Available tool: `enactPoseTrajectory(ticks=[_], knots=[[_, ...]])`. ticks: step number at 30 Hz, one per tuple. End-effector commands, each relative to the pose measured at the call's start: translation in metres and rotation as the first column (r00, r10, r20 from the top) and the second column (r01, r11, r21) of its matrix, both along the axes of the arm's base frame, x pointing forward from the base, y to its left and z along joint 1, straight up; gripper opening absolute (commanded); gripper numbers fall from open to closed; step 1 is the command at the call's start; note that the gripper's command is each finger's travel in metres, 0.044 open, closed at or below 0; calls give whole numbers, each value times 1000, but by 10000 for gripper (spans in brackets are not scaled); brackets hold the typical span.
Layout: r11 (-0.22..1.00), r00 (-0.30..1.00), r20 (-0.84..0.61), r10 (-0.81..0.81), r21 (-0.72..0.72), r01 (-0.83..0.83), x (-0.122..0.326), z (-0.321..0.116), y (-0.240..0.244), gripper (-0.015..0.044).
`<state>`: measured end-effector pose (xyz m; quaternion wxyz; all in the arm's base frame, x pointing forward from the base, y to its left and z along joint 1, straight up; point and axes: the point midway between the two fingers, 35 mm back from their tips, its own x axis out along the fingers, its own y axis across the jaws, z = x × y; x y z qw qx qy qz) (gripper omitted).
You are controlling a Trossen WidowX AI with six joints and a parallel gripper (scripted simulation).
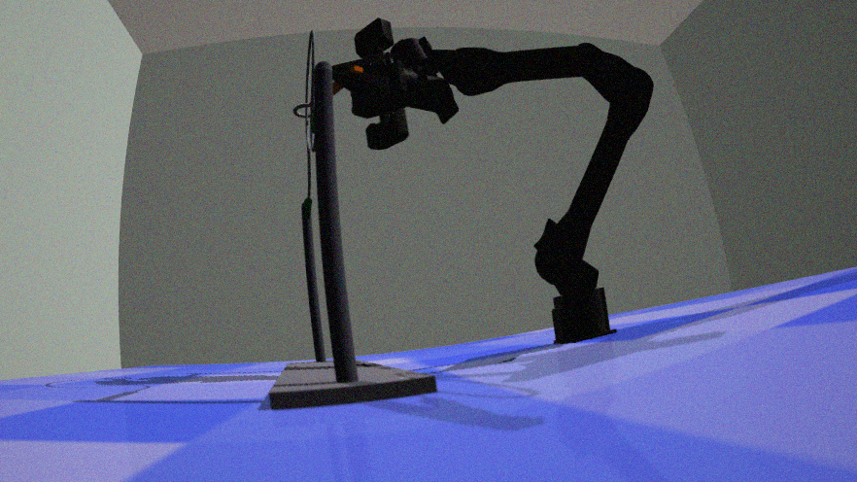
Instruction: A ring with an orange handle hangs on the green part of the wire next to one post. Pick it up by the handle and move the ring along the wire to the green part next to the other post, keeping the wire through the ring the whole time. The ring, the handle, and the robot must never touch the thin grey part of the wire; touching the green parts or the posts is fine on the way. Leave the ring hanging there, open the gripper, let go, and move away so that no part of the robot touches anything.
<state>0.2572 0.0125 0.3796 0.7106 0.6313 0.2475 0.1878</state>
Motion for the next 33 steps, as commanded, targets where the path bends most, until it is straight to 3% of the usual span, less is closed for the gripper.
enactPoseTrajectory(ticks=[1,33], knots=[[998,1000,1,-5,-64,5,1,-2,-1,-150],[888,999,37,-12,-459,28,2,-13,-5,-150]])
